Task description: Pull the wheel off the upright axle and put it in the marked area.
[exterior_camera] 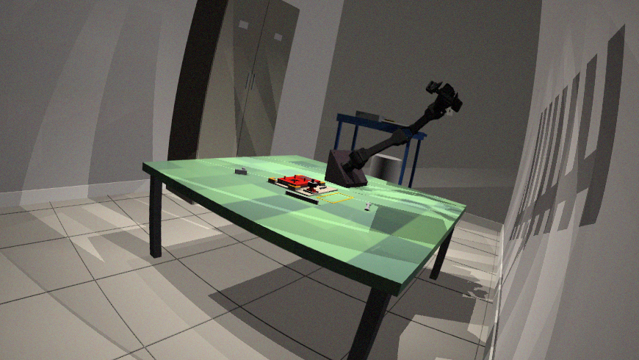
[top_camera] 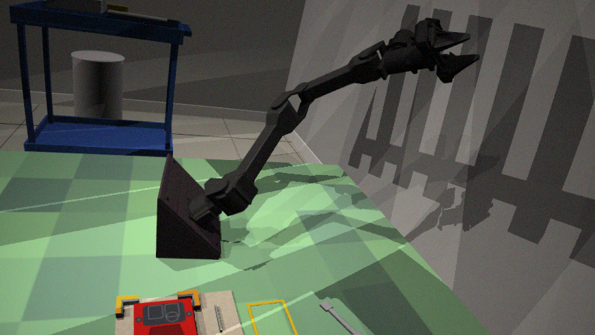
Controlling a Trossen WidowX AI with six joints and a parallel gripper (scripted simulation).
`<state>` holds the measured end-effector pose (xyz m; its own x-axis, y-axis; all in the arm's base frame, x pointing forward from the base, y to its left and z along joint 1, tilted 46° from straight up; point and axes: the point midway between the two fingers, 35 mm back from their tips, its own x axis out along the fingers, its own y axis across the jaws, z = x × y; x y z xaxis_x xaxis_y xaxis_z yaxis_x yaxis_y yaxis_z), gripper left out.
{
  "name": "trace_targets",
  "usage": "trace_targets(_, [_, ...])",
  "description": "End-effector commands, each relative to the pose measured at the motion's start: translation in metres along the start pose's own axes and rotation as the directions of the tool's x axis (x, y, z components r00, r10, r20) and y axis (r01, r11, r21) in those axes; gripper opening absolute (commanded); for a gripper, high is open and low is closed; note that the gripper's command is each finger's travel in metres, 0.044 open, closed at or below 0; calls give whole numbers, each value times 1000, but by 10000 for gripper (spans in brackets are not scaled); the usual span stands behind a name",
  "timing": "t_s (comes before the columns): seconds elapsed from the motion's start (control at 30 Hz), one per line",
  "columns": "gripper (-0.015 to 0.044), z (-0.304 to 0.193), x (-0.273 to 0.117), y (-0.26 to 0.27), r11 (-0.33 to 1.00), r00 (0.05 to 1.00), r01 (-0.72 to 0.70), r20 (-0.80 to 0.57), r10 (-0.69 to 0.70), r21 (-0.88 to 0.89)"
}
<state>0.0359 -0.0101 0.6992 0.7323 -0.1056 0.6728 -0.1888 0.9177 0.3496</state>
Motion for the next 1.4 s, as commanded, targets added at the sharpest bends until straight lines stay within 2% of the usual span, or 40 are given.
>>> trace_targets(0.0, [374,-2,1,-1,1000,1000,1,-4,-1,1])
trace_targets(0.1, [300,-25,17,-9,1000,998,22,-65,-21,22])
trace_targets(0.3, [300,-87,52,-35,993,973,93,-218,-75,74])
trace_targets(0.43, [300,-114,67,-56,987,956,150,-261,-131,53])
trace_targets(0.73, [300,-210,92,-117,943,833,326,-490,-256,62])
trace_targets(1.0, [300,-296,90,-169,876,655,479,-686,-316,54])
trace_targets(1.37, [300,-424,41,-242,679,253,734,-924,-288,-10])
